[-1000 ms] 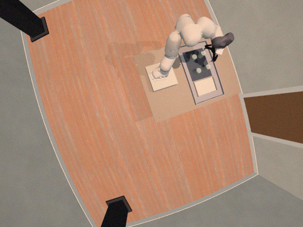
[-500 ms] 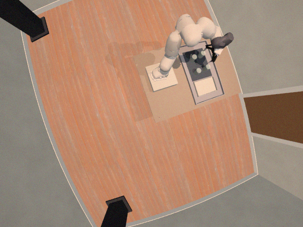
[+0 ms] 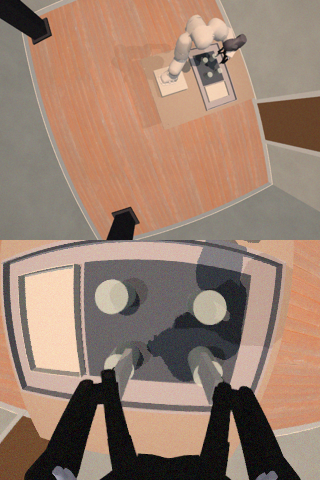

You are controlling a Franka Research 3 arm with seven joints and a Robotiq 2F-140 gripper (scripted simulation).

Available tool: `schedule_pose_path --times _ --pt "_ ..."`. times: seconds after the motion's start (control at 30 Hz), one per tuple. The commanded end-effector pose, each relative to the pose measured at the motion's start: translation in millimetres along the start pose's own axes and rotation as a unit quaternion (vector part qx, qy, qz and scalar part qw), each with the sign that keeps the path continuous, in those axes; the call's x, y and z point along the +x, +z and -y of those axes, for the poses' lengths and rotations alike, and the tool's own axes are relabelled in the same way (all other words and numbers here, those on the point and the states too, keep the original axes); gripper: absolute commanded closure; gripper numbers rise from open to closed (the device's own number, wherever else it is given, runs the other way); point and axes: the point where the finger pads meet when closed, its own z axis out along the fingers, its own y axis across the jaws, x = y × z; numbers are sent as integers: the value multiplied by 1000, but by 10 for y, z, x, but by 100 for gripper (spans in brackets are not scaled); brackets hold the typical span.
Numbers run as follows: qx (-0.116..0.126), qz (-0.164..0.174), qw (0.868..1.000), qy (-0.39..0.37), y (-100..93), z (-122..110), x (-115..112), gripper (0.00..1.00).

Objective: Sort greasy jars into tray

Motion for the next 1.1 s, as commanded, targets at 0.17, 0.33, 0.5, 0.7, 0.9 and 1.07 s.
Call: schedule_pose_path --times 0.17,0.33,0.5,0.7,0.9,1.07 --pt "1 1 1000 12 -2 5 -13 100" --pt "1 1 1000 12 -2 5 -13 100" --pt "1 1 1000 12 -2 5 -13 100" --pt "1 1 1000 12 151 6 -14 100" --pt "1 1 1000 12 532 7 -14 100" --pt "1 1 1000 12 531 171 -37 100"
